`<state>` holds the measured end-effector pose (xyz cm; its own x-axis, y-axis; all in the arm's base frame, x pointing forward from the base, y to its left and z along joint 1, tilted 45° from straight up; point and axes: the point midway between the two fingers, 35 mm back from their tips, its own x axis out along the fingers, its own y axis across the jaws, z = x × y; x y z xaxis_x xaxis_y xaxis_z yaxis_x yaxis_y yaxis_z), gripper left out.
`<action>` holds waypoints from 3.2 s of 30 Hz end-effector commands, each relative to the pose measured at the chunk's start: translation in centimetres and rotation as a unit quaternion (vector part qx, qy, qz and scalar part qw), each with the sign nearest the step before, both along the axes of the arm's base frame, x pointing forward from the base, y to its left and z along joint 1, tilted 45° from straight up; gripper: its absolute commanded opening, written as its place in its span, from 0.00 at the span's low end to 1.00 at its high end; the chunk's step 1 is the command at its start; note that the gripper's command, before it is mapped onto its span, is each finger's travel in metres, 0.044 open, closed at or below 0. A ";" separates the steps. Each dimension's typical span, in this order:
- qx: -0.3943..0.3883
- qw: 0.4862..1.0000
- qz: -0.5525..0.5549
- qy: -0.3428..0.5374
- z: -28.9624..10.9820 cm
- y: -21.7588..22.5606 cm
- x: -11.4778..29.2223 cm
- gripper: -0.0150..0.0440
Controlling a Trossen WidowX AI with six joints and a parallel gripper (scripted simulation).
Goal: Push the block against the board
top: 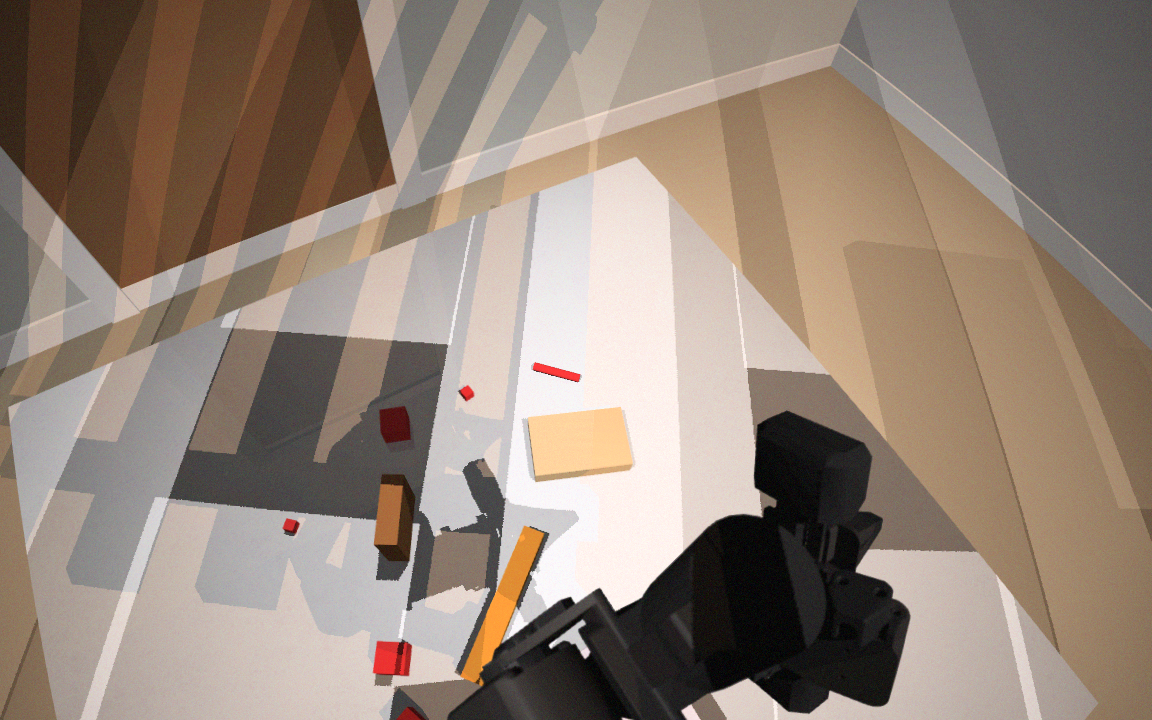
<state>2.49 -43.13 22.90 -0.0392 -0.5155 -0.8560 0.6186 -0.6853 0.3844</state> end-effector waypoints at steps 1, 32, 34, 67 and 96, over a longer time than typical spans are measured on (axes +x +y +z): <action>0.016 0.998 0.055 0.006 -0.7 0.4 2.0 0.25; 0.070 0.842 0.533 0.044 -3.8 8.8 19.6 0.25; 0.071 0.823 0.561 0.045 -4.0 9.7 20.5 0.25; 0.041 0.432 0.900 0.027 -5.6 26.4 31.7 0.25; -0.052 0.012 0.997 -0.052 -5.5 42.1 33.9 0.25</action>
